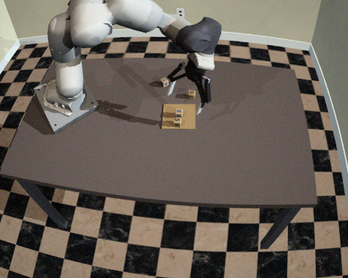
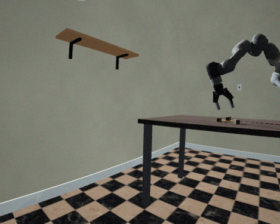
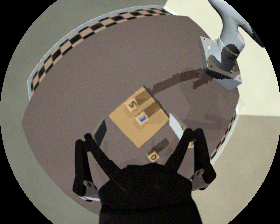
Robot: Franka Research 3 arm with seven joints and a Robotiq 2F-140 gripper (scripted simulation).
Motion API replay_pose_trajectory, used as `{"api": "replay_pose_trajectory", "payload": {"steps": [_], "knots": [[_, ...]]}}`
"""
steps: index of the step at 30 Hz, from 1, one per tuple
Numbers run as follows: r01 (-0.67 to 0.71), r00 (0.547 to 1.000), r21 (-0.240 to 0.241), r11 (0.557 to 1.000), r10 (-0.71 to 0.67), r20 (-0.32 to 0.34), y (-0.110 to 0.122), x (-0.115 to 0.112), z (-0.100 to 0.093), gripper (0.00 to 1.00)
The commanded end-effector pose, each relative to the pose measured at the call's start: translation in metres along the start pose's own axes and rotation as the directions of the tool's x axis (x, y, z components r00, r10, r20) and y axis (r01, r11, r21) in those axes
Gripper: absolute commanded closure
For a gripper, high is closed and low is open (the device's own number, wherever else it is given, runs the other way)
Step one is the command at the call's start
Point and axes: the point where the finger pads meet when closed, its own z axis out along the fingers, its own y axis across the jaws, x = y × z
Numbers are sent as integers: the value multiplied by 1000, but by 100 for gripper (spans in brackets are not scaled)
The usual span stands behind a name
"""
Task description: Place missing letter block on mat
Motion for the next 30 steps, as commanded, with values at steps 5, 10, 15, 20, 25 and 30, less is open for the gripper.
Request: {"api": "replay_pose_trajectory", "payload": {"steps": [5, 10, 15, 20, 25, 30], "knots": [[-176, 984, 35, 984, 176, 7, 8, -5, 7, 0], [-225, 974, 52, 973, 225, 9, 15, -7, 13, 0], [-248, 969, 60, 967, 248, 10, 19, -7, 16, 0], [-256, 967, 62, 965, 255, 11, 20, -8, 17, 0], [-256, 967, 62, 965, 255, 11, 20, -8, 17, 0], [-256, 967, 62, 965, 255, 11, 20, -8, 17, 0]]}}
